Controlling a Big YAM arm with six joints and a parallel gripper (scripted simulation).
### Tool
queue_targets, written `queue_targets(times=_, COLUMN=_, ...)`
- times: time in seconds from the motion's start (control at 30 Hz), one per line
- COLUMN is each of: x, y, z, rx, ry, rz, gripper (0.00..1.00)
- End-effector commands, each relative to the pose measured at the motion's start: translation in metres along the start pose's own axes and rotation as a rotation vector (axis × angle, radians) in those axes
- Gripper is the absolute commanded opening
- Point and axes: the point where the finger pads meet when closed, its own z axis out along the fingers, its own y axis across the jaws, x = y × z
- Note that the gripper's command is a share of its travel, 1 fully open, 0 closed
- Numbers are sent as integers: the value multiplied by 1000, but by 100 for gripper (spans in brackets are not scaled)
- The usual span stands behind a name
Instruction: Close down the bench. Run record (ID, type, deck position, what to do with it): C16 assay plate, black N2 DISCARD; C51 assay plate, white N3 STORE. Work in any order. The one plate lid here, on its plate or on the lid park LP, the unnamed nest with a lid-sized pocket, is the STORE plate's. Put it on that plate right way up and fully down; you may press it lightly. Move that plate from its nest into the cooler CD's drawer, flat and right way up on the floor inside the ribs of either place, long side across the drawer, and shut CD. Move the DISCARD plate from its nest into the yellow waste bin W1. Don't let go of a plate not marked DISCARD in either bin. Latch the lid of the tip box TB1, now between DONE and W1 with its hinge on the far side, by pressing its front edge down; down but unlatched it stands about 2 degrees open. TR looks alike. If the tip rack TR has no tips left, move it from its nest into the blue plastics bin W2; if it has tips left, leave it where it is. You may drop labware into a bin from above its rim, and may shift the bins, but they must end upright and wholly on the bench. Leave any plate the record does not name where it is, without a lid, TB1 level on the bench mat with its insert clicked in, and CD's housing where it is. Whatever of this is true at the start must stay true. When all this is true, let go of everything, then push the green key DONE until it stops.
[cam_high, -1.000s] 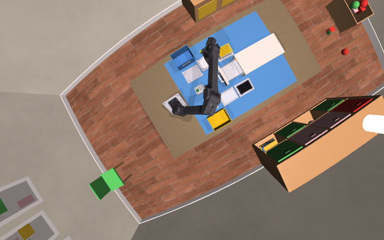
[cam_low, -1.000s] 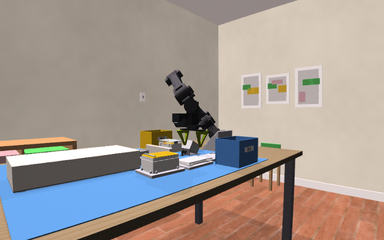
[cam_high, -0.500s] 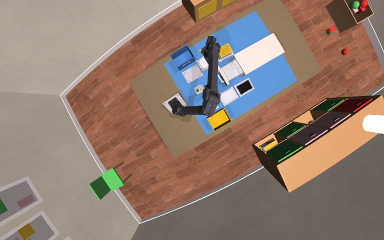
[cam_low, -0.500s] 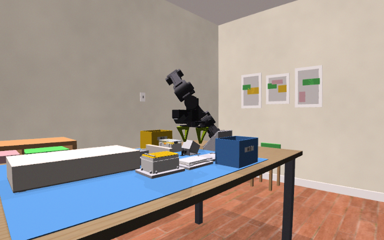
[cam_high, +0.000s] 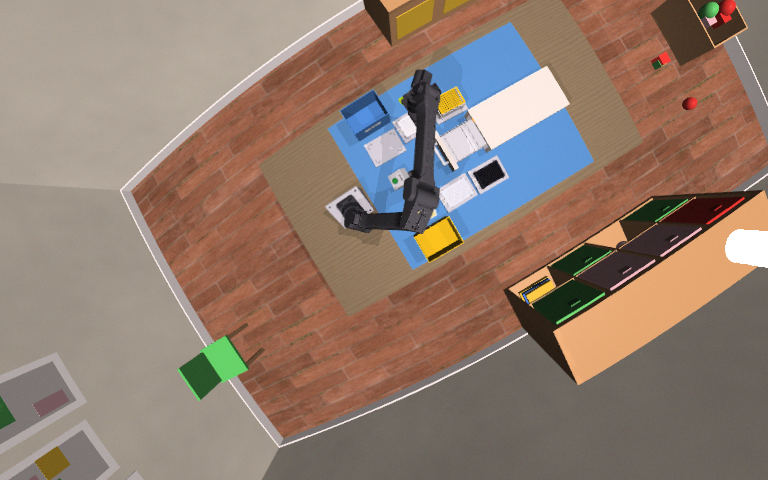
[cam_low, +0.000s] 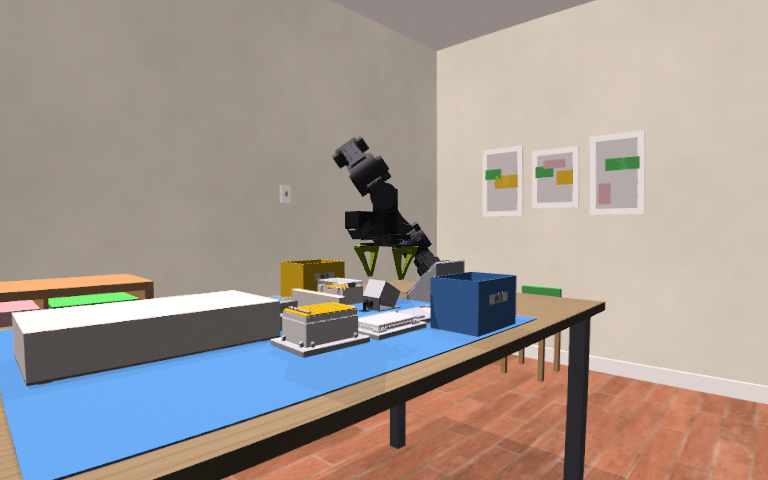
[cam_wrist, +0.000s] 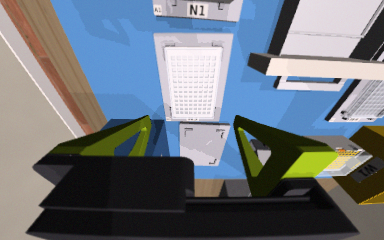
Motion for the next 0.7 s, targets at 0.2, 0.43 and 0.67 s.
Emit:
queue_targets(times=0.2, x=-21, y=0, z=-32, rx=-30, ry=-34, rz=44, gripper=100)
queue_targets(times=0.43, x=-20, y=0, z=-47, rx=-35, ry=-43, rz=42, gripper=100)
queue_targets(times=0.67, x=-12, y=2, z=-37, rx=-22, ry=-30, rz=21, gripper=100)
